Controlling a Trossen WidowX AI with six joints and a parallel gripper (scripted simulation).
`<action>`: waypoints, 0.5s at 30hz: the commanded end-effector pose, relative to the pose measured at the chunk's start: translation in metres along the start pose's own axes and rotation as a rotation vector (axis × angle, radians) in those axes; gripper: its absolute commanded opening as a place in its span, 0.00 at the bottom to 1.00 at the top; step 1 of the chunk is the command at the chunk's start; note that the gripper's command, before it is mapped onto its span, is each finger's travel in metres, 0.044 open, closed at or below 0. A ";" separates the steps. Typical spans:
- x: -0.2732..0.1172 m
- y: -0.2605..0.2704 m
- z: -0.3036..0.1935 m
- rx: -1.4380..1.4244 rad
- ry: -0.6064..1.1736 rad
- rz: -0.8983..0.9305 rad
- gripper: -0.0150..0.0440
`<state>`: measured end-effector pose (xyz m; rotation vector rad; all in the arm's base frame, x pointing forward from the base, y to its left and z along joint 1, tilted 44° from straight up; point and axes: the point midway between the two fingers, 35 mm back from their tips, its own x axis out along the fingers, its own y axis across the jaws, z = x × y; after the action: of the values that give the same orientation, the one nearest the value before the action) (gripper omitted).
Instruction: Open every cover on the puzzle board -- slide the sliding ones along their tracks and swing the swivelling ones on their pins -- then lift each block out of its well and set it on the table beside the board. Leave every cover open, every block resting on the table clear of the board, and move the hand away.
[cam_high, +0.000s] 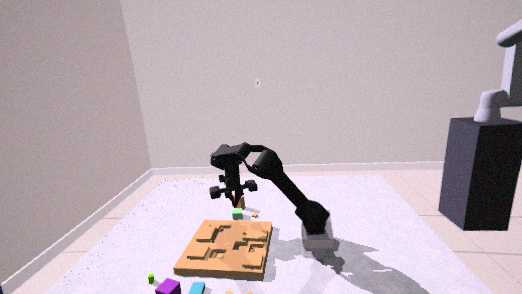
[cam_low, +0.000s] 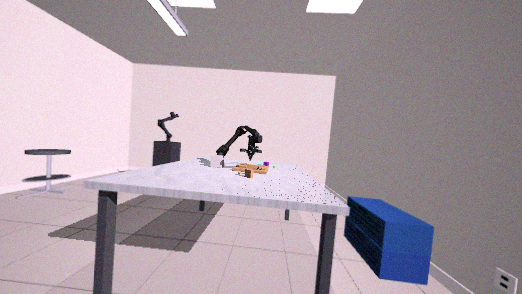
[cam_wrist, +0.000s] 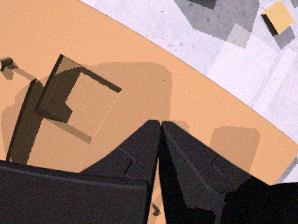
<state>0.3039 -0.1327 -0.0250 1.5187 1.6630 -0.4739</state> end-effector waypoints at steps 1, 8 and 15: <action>0.000 0.015 -0.019 -0.145 -0.001 0.003 0.25; -0.001 0.039 -0.049 -0.372 0.003 0.008 0.25; -0.001 0.060 -0.082 -0.601 0.013 0.016 0.25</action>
<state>0.3318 -0.0777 0.0255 1.1674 1.6236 -0.0547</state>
